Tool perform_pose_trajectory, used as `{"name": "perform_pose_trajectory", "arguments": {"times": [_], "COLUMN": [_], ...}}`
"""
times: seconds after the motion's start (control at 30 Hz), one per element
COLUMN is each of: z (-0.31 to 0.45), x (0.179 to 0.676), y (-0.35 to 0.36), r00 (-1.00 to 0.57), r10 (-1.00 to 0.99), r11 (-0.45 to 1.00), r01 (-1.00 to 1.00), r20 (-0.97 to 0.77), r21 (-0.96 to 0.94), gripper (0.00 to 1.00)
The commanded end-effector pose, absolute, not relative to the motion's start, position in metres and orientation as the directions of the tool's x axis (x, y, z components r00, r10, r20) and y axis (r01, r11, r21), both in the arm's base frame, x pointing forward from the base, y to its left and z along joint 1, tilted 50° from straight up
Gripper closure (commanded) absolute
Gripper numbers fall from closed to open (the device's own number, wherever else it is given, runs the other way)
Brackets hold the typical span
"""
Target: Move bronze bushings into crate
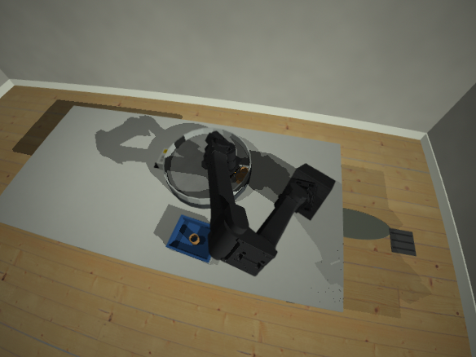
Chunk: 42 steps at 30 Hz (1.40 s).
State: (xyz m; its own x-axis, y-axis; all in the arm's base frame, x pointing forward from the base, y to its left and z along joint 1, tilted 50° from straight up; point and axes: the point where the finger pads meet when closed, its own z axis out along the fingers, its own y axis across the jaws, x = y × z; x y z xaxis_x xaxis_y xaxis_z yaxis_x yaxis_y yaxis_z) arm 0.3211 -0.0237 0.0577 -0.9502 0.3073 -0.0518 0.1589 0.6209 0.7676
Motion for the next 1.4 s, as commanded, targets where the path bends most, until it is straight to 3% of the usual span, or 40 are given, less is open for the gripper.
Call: {"name": "perform_pose_trajectory", "arguments": {"times": [0.0,1.37], "z": [0.062,0.045], "x": [0.329,0.330], "y": [-0.021,-0.005], "r00": [-0.953,-0.954], "r10": [0.297,0.297], "r11": [0.626,0.619], "r01": [0.142,0.154], "r20": [-0.066,-0.047], "r21": [0.767,0.770], "gripper": [0.86,0.86]}}
